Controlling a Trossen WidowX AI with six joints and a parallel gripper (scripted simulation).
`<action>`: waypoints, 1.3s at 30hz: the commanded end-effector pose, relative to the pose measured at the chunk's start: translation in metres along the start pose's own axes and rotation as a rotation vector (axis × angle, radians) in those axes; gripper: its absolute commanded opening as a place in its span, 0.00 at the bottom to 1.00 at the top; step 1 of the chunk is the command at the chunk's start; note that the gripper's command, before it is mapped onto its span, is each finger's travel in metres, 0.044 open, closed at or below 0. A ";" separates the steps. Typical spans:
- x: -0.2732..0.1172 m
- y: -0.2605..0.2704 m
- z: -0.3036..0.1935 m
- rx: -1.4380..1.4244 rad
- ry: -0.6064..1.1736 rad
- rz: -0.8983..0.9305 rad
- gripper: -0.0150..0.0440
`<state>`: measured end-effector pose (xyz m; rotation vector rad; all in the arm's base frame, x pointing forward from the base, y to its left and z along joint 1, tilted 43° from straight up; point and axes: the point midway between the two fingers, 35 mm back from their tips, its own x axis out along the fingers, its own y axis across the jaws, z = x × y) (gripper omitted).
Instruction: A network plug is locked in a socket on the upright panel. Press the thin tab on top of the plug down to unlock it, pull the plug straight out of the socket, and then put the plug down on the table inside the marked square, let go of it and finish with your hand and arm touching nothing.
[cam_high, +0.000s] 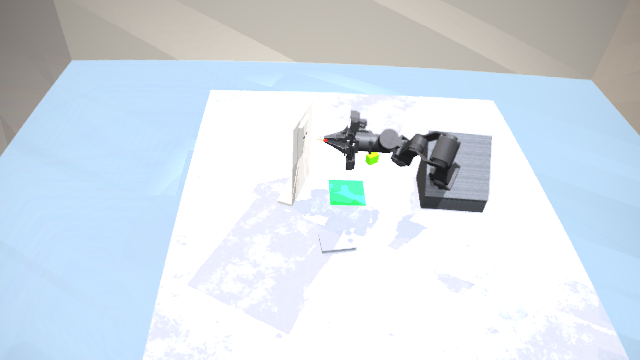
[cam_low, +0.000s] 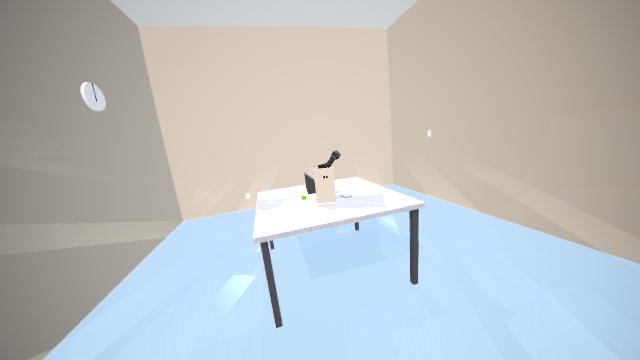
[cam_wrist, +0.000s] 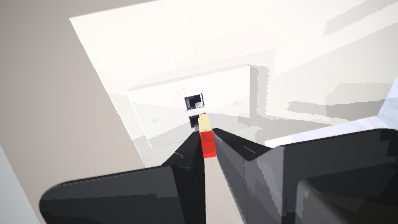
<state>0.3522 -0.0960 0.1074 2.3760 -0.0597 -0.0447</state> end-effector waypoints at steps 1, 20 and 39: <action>-0.004 -0.001 -0.001 -0.005 0.002 -0.004 0.25; -0.015 -0.001 -0.003 -0.004 -0.001 -0.007 0.25; -0.022 0.026 -0.006 -0.022 0.008 0.006 0.25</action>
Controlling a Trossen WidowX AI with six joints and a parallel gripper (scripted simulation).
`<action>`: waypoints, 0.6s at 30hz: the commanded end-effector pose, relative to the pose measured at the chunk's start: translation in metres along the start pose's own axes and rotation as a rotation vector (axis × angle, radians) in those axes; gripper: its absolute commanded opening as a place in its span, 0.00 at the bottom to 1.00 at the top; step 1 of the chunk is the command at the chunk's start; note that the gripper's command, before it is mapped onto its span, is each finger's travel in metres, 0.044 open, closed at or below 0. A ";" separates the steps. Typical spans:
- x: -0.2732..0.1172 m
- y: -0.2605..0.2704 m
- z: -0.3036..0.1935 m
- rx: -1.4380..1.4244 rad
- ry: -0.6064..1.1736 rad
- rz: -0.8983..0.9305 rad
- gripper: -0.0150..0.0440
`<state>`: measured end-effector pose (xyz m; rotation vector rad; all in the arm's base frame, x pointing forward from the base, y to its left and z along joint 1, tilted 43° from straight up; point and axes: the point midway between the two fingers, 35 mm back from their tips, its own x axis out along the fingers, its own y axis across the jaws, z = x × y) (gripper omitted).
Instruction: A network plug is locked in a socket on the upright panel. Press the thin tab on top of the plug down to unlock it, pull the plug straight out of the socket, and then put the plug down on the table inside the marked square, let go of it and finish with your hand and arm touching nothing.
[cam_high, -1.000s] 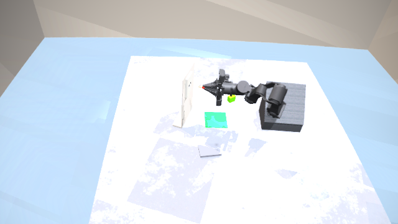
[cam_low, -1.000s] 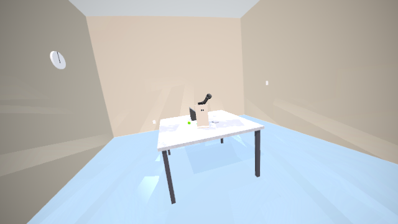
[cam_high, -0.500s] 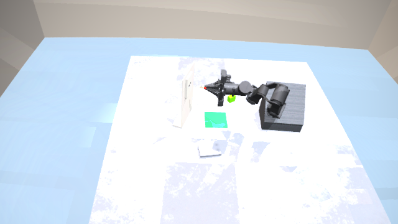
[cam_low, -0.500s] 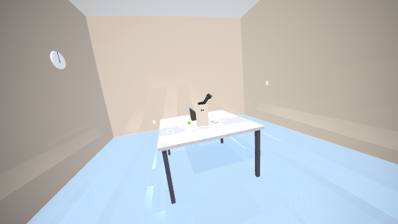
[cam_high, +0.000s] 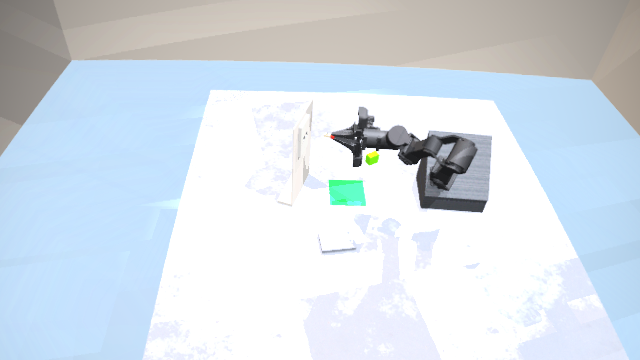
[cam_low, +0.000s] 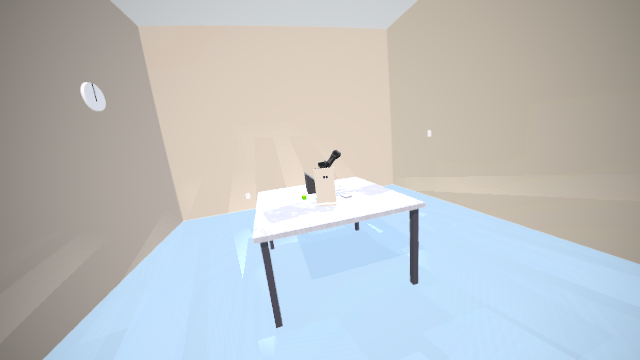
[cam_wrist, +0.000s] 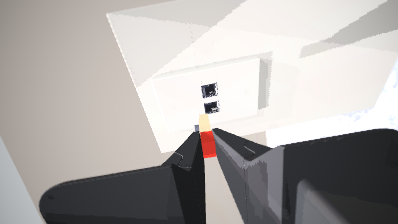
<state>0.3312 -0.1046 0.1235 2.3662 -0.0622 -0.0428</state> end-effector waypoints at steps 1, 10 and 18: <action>-0.002 0.010 -0.002 -0.014 0.008 0.004 0.25; -0.010 0.030 -0.006 -0.034 0.017 0.010 0.25; -0.015 0.037 -0.006 -0.045 0.015 -0.001 0.25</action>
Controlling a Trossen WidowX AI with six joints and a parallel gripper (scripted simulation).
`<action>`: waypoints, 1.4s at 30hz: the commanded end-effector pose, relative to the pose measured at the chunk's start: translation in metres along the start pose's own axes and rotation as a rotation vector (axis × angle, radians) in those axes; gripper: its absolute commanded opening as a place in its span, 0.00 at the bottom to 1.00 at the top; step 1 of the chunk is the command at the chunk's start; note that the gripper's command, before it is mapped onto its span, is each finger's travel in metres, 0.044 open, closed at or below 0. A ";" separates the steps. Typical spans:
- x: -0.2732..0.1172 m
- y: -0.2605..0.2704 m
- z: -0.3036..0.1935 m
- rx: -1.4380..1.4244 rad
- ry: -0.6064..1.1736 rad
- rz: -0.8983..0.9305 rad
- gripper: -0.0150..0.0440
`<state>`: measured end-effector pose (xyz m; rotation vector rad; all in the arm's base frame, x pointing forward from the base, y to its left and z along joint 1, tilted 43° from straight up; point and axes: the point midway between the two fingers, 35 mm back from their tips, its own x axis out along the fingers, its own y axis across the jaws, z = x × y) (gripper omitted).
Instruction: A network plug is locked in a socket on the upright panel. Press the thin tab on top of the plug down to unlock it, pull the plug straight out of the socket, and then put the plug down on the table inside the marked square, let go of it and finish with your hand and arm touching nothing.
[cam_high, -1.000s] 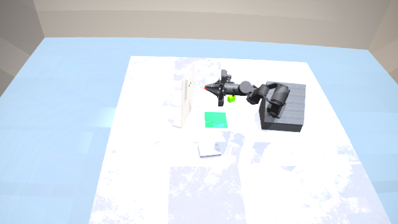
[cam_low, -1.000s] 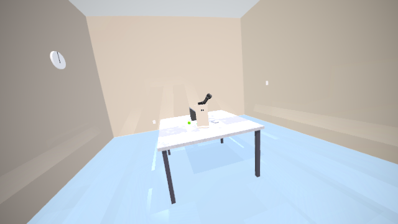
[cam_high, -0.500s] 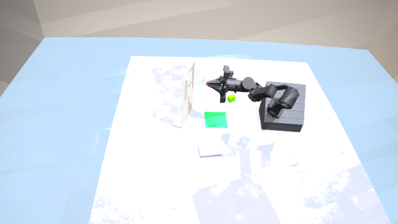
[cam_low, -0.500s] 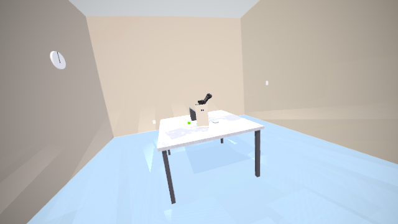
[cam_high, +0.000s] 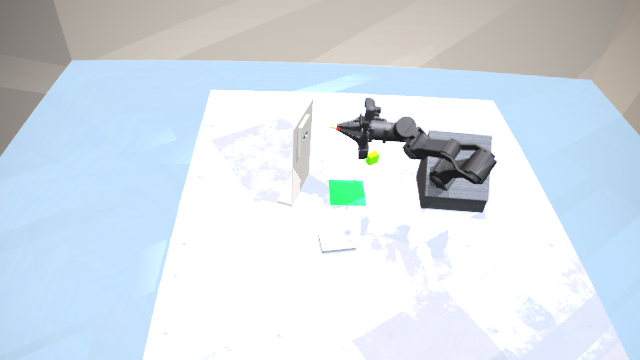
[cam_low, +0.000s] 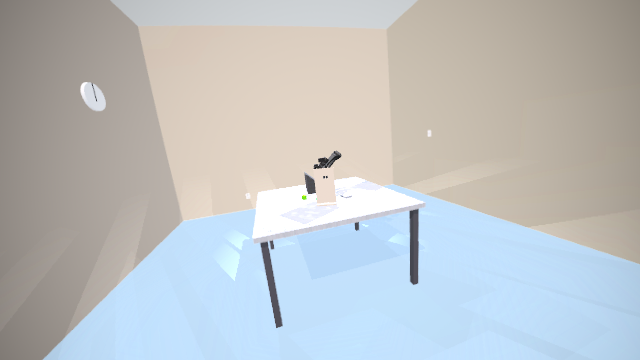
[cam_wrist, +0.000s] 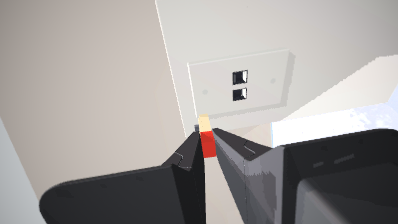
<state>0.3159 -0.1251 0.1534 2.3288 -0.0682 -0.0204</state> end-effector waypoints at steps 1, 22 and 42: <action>0.001 -0.003 0.002 -0.010 -0.006 -0.032 0.25; 0.001 -0.104 0.033 -0.038 -0.075 -0.512 0.25; -0.038 -0.183 0.030 -0.005 -0.013 -0.943 0.25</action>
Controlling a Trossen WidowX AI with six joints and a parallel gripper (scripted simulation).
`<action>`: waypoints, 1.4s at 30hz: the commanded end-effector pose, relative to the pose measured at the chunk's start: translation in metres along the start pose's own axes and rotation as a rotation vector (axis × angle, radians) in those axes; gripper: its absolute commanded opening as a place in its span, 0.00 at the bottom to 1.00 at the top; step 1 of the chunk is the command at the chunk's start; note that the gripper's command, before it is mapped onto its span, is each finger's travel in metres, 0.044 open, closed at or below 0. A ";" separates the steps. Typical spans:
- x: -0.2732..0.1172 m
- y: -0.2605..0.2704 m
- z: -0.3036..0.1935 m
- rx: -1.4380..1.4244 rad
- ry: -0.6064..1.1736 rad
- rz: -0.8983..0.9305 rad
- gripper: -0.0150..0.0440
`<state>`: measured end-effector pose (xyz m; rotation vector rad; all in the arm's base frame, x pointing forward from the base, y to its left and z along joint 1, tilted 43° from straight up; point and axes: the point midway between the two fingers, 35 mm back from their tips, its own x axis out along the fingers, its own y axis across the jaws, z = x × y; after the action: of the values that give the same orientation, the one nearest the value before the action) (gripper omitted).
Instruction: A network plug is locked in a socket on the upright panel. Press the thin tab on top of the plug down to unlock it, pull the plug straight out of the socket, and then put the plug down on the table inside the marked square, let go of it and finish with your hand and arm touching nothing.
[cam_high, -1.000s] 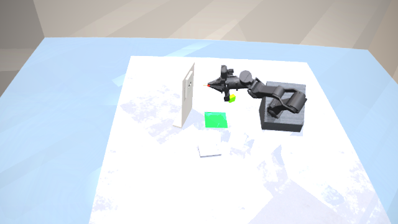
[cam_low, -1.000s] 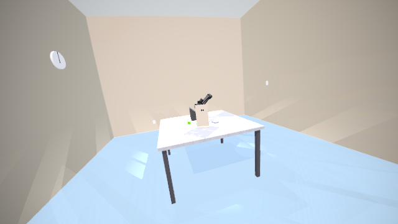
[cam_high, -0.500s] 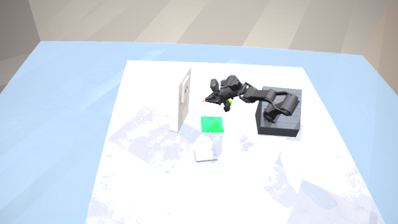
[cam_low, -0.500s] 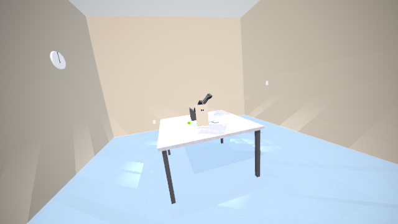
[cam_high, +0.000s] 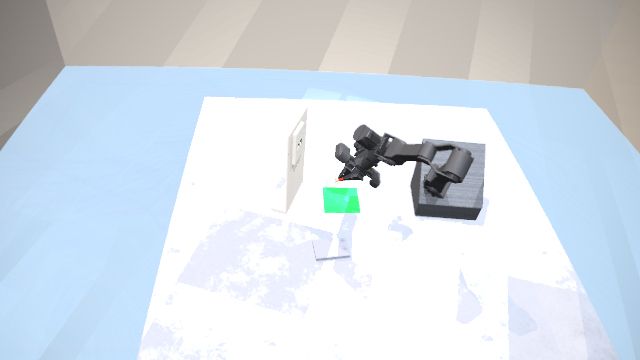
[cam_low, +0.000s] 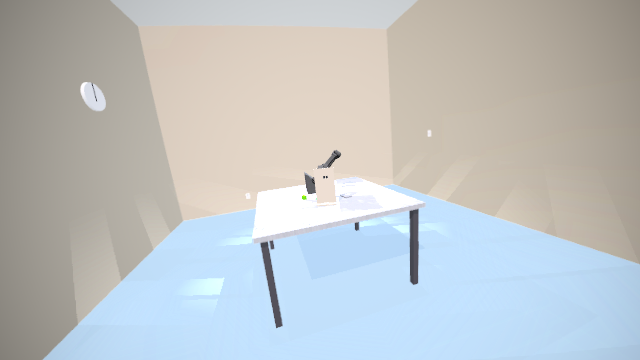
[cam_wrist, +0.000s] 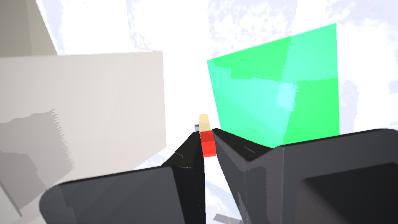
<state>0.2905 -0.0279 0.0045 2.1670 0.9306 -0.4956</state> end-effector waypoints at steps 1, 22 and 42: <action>0.004 -0.012 -0.004 -0.006 0.026 -0.072 0.25; 0.020 -0.024 -0.002 -0.006 0.025 -0.078 0.25; 0.037 -0.039 -0.003 -0.006 0.026 -0.077 0.25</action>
<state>0.2886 0.0080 -0.0293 2.1394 1.0332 -0.4928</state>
